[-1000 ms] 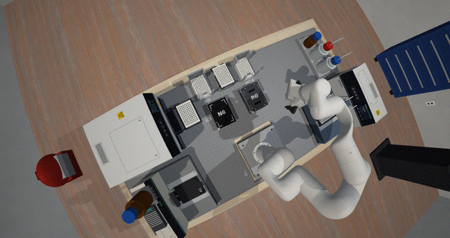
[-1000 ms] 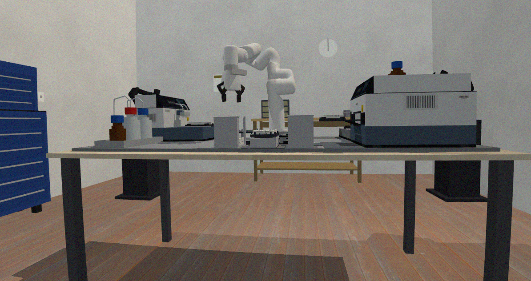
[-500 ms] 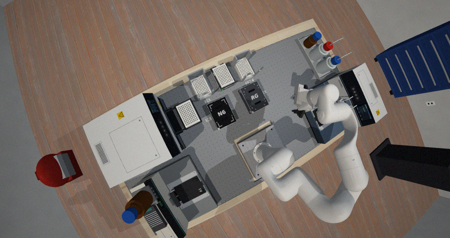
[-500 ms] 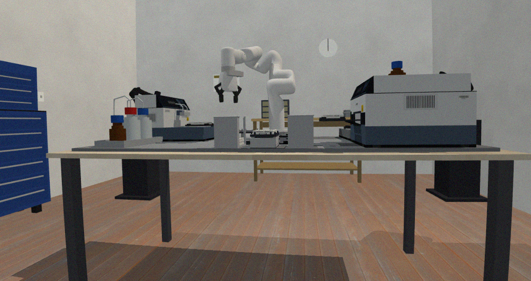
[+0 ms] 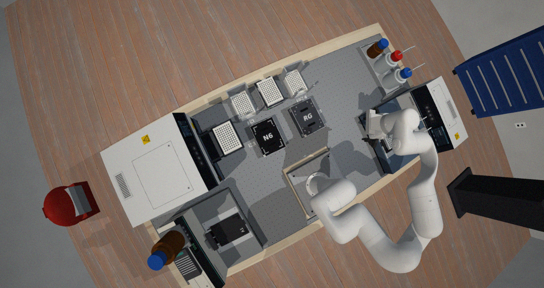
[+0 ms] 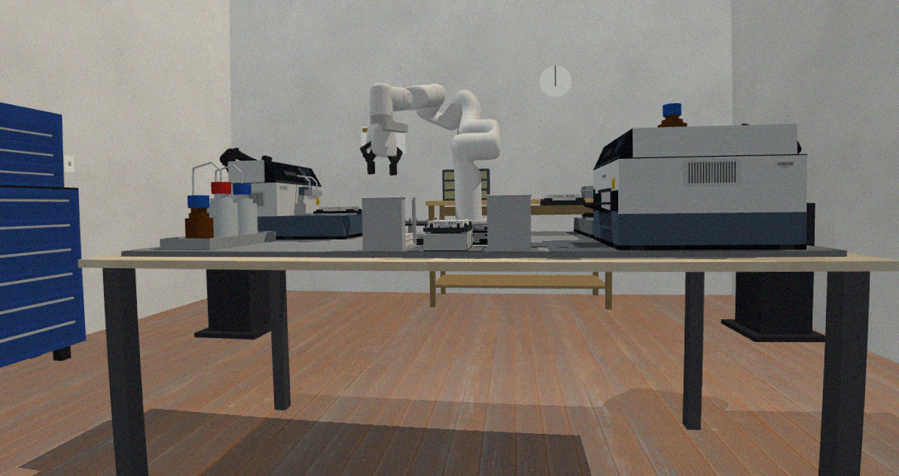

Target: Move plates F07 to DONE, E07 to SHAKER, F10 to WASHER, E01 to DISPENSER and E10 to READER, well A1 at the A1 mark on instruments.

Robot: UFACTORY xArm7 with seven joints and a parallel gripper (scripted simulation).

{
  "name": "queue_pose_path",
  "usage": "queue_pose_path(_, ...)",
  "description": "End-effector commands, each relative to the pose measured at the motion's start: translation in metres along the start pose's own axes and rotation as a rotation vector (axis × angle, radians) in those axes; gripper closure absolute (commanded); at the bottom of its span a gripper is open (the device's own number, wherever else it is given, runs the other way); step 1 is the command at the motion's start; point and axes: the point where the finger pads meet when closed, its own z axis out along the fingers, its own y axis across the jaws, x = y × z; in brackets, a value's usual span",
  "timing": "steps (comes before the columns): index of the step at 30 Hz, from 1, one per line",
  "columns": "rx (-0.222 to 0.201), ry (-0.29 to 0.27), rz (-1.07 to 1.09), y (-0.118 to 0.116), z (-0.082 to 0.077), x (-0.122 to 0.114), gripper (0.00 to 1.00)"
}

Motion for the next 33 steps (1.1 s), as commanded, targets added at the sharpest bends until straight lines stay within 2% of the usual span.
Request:
queue_pose_path(1,-0.005,-0.001,0.0,-0.002,-0.001,-0.01,0.0)
queue_pose_path(5,-0.004,-0.001,-0.12,-0.008,-0.001,-0.021,0.0)
queue_pose_path(21,-0.004,-0.002,-0.12,-0.034,-0.001,-0.06,0.0)
queue_pose_path(24,-0.004,-0.002,-0.24,-0.042,-0.001,-0.067,0.0)
queue_pose_path(33,-0.004,-0.002,-0.241,-0.06,-0.001,-0.082,0.0)
